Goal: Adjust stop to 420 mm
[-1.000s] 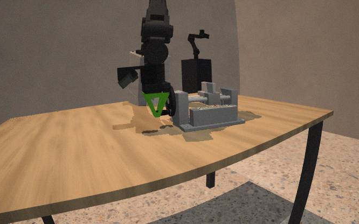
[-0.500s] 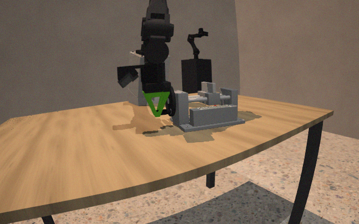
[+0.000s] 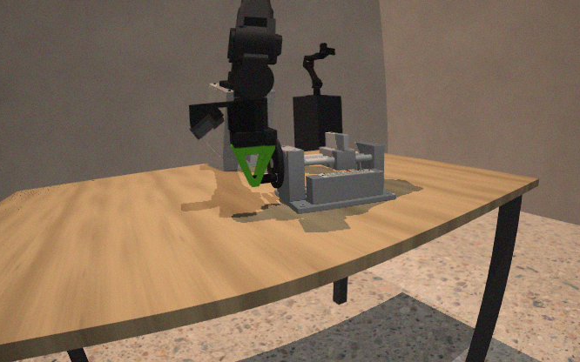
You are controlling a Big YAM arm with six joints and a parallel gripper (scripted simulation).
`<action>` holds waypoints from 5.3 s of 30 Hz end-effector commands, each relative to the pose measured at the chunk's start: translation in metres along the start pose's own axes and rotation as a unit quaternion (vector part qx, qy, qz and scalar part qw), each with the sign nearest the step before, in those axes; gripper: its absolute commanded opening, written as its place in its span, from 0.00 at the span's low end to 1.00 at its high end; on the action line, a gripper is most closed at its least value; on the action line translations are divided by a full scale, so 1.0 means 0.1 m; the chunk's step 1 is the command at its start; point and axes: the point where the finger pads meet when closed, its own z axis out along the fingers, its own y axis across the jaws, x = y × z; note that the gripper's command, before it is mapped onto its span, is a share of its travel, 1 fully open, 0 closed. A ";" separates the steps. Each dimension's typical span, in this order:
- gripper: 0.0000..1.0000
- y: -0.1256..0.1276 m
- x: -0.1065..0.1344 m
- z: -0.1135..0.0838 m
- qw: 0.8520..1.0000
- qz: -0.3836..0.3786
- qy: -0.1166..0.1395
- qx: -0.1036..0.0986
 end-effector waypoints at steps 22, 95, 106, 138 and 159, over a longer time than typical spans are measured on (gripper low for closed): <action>0.06 0.53 0.02 -0.64 0.998 -0.004 -0.006 -0.064; 0.06 -0.64 -0.03 -0.38 1.000 -0.003 -0.004 -0.031; 0.06 -0.76 -0.02 -0.32 1.000 -0.002 -0.002 -0.020; 0.06 -0.67 0.05 0.02 1.000 -0.004 -0.003 -0.027; 0.06 -0.40 0.04 0.09 1.000 -0.003 -0.004 -0.031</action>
